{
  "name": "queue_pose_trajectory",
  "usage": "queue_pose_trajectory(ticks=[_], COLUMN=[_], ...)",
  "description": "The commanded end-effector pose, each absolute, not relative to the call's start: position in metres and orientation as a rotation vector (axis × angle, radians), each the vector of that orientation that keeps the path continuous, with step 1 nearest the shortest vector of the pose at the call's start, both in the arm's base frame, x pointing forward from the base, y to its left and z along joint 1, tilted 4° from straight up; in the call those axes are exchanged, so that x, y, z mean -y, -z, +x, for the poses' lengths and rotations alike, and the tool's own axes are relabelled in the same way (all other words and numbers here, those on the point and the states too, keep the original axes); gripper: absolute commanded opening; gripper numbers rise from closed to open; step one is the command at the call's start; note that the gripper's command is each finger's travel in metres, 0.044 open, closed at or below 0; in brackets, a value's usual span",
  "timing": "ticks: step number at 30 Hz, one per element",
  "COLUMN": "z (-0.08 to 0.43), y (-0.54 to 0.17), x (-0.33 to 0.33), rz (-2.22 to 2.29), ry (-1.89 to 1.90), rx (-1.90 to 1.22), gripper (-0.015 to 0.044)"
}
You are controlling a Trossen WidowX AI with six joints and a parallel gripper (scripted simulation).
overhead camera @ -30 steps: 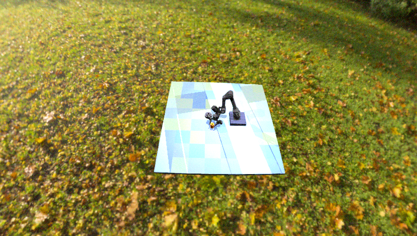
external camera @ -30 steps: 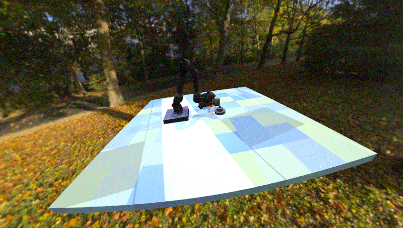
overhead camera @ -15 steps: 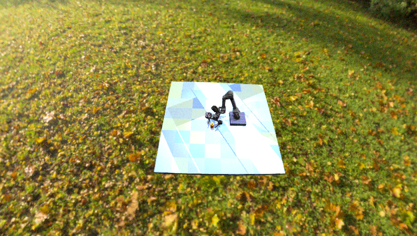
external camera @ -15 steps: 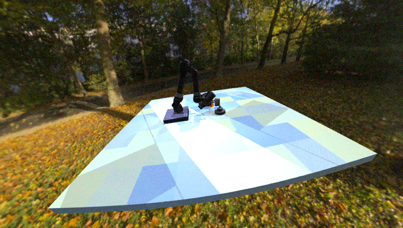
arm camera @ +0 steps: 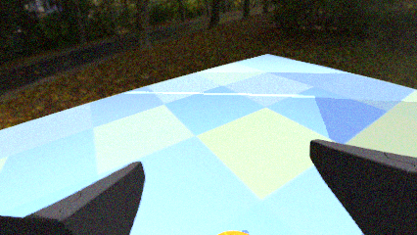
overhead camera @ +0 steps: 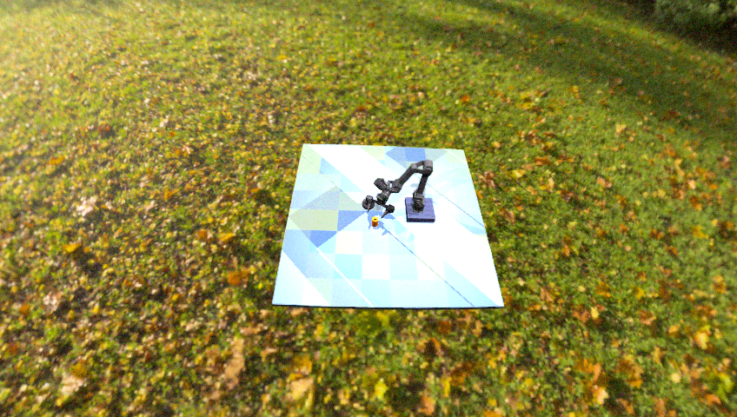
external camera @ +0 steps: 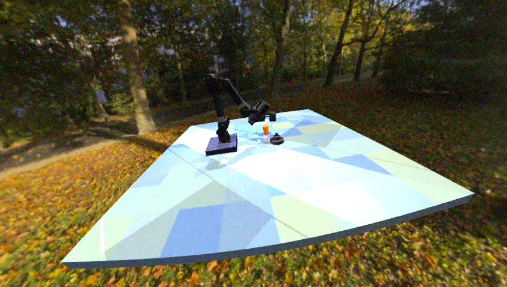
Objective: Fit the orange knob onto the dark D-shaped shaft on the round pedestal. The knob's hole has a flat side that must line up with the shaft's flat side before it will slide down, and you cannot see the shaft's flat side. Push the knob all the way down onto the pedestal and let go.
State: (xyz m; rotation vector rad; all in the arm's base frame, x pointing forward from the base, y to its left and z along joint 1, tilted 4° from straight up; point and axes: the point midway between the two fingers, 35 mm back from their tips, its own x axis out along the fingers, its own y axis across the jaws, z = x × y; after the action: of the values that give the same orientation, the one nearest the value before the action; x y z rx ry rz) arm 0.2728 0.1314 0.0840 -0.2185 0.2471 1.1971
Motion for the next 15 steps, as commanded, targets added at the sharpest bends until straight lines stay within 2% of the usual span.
queue_pose_trajectory(ticks=[1, 7, 15], z=[0.282, 0.306, 0.293], y=[-0.081, -0.067, -0.082], x=[-0.136, -0.153, -0.156], rz=[-0.222, -0.343, -0.699], ry=[-1.175, -1.092, -0.977], rx=[-0.343, -0.723, -1.183], gripper=[0.0440, 0.0440, 0.0440])
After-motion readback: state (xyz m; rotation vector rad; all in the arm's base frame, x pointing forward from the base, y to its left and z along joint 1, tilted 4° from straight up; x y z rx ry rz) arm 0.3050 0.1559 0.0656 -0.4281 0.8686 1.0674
